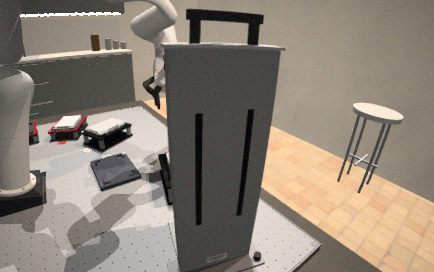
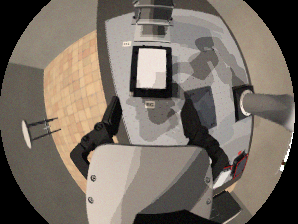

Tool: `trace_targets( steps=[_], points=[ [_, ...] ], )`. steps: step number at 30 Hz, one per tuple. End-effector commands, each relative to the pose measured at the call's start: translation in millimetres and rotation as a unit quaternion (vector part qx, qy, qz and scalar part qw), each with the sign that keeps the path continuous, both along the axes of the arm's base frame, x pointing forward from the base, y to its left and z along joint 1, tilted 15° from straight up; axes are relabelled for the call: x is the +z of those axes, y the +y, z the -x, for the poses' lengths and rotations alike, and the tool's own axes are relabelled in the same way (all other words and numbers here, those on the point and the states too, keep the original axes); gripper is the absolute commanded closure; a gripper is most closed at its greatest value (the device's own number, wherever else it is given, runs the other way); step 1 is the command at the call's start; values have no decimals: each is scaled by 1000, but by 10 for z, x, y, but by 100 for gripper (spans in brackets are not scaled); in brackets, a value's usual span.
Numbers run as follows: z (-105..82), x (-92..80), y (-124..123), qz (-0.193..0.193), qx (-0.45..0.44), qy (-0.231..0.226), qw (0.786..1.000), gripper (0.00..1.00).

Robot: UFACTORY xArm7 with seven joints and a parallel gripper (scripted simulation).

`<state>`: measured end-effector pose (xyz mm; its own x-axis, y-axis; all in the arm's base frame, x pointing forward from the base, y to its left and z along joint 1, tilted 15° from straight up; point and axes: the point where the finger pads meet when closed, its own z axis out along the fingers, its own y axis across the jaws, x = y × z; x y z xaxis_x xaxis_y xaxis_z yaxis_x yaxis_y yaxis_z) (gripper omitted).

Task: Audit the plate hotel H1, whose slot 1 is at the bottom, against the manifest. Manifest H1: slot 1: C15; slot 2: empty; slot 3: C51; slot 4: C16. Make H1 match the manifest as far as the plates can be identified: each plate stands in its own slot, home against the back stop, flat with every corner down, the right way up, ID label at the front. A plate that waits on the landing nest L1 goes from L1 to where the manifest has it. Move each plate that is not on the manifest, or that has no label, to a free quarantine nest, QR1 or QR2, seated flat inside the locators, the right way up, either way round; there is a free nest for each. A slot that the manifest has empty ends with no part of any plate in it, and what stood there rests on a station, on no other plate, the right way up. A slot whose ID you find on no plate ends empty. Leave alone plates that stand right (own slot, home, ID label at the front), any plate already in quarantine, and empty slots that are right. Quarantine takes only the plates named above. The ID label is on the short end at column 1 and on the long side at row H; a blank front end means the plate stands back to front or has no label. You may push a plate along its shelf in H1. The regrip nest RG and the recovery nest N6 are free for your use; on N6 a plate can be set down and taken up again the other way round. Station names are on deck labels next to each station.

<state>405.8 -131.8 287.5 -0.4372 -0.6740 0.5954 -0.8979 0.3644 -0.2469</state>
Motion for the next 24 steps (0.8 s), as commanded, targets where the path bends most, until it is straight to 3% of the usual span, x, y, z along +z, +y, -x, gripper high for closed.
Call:
trace_targets(
  steps=[1,24],
  points=[
    [-7,11,-2,15,-5,6,1000,0],
    [-5,9,-4,171,-48,69,982,0]
  ],
)
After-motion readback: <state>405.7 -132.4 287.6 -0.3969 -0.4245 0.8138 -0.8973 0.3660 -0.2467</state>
